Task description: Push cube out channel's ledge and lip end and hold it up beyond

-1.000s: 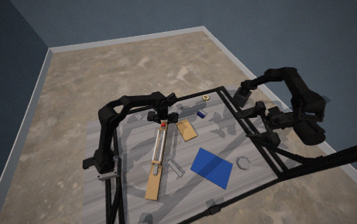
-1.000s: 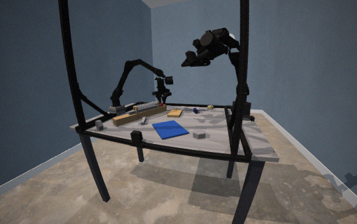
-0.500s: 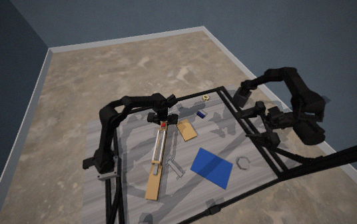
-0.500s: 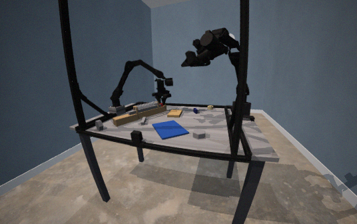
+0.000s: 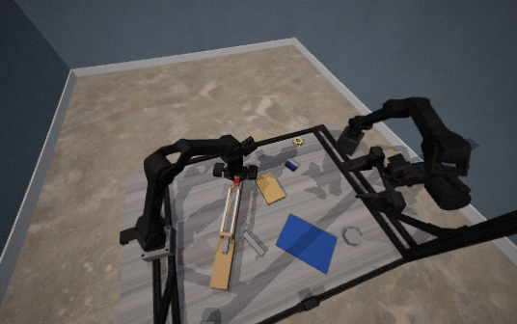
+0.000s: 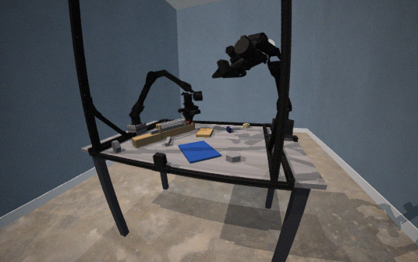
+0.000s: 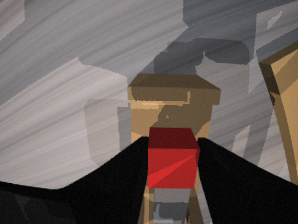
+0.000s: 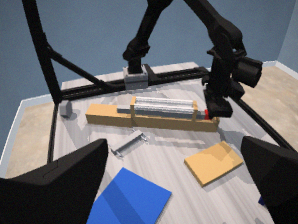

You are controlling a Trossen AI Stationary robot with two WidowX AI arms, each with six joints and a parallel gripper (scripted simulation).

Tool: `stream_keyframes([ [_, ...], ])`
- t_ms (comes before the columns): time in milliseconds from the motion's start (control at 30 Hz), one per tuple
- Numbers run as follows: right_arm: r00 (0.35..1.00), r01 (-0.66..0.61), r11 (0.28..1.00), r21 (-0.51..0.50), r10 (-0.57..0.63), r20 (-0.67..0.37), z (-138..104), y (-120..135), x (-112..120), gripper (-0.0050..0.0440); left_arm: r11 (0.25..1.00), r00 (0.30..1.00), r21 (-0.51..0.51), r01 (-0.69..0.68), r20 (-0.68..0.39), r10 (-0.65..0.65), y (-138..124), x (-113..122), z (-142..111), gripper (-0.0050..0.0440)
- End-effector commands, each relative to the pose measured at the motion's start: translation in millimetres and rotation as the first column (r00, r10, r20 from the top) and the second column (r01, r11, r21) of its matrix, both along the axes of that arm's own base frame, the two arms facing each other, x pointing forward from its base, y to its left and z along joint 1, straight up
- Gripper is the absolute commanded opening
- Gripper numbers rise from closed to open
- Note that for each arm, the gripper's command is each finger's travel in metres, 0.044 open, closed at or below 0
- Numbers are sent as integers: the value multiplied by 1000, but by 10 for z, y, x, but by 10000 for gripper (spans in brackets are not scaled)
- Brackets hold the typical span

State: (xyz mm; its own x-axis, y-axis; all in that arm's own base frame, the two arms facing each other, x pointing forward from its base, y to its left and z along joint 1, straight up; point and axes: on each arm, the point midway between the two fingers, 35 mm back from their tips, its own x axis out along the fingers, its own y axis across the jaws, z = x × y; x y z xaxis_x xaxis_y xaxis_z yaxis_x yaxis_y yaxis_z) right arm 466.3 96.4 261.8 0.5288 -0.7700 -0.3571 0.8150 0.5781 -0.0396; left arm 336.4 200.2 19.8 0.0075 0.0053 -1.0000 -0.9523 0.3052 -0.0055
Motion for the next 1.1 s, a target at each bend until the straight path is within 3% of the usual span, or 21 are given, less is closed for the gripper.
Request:
stream_keyframes([
  [0,1000,0,1000,-3,0,2,7,3,-2,400,1000,1000,0,0,0,0,0,1,1,105],
  [233,1000,0,1000,-3,0,2,7,3,-2,400,1000,1000,0,0,0,0,0,1,1,60],
  [467,1000,0,1000,-3,0,2,7,3,-2,400,1000,1000,0,0,0,0,0,2,16,60],
  [633,1000,0,1000,-3,0,2,7,3,-2,400,1000,1000,-5,4,-7,-4,-11,0,351,60],
  [800,1000,0,1000,-3,0,2,7,3,-2,400,1000,1000,-5,4,-7,-4,-9,-9,365,60],
  [1067,1000,0,1000,-3,0,2,7,3,-2,400,1000,1000,-5,4,-7,-4,87,-297,302,60],
])
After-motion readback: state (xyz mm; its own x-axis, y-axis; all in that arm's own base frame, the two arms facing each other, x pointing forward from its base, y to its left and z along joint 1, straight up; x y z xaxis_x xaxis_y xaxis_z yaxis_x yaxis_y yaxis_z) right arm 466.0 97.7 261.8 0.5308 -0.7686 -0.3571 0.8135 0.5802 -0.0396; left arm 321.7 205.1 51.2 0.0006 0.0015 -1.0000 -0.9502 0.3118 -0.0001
